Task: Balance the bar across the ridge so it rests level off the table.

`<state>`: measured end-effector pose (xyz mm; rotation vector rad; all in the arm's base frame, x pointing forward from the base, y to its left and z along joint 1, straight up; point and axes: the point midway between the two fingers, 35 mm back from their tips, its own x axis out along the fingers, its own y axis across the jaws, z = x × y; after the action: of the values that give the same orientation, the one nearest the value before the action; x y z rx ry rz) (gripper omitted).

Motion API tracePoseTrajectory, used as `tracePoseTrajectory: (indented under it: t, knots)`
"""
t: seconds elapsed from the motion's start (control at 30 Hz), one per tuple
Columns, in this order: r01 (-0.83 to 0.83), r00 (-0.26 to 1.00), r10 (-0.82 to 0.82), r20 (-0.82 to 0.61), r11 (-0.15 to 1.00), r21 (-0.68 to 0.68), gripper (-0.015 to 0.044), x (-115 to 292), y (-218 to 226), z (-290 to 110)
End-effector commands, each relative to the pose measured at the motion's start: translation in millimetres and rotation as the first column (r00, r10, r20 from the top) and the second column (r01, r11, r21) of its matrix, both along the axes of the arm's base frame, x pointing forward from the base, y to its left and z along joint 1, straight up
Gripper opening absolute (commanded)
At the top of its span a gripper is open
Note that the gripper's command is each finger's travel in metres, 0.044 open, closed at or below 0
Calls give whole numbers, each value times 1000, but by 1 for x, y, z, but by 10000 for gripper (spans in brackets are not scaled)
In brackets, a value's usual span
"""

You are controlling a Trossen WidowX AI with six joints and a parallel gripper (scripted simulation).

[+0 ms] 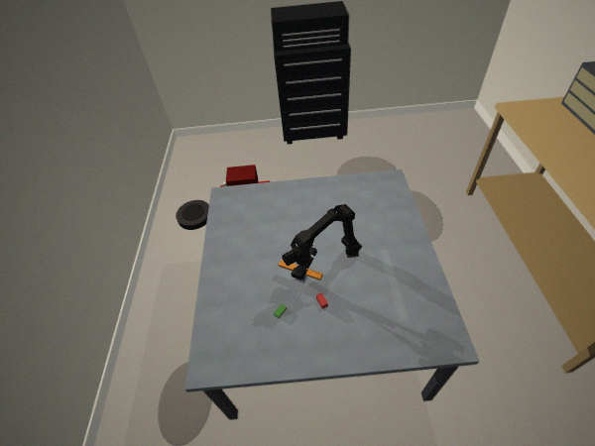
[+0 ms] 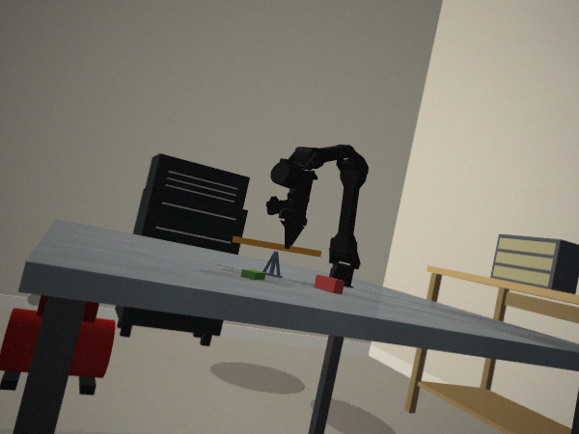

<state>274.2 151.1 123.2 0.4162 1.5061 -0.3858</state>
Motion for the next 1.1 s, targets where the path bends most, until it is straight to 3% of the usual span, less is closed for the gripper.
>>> tracePoseTrajectory:
  t: [0.0, 1.07]
  knots:
    - [1, 1000, -1, -2, 1000, 4, 0, 0, 1, -1]
    - [1, 1000, -1, -2, 1000, 4, 0, 0, 1, -3]
